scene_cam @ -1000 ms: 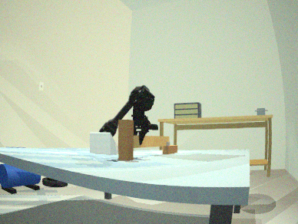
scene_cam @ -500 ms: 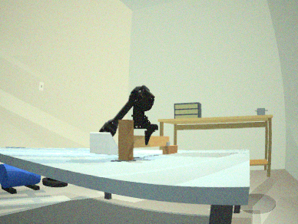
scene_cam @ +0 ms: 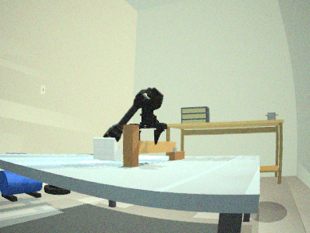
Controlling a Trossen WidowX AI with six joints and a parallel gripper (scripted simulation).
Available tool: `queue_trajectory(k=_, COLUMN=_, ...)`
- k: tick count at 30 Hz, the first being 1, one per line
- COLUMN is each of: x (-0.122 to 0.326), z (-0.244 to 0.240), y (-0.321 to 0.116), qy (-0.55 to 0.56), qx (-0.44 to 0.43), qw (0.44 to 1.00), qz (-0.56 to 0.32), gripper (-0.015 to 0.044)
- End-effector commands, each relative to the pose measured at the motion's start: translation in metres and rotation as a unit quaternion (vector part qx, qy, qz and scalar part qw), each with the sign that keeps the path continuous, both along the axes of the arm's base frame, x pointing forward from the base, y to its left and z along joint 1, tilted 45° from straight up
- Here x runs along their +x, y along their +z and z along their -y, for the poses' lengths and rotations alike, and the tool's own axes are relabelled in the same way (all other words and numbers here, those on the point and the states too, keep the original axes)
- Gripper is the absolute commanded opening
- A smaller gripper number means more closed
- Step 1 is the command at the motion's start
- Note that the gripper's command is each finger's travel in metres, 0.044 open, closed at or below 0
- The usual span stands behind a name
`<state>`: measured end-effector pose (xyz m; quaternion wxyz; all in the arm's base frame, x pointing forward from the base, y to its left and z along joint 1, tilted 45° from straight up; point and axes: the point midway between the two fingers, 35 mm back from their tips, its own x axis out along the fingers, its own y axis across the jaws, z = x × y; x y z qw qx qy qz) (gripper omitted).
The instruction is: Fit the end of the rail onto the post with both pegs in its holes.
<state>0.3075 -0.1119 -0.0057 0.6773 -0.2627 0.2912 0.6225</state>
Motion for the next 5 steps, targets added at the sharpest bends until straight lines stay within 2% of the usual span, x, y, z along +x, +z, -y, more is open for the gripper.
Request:
queue_trajectory(k=1, x=-0.0002, z=-0.0004, y=0.0013, qy=-0.001, qx=0.001, qw=1.000, qz=-0.002, gripper=0.0440)
queue_trajectory(k=5, x=-0.0002, z=-0.0004, y=0.0013, qy=-0.001, qx=0.001, qw=1.000, qz=-0.002, gripper=0.0440)
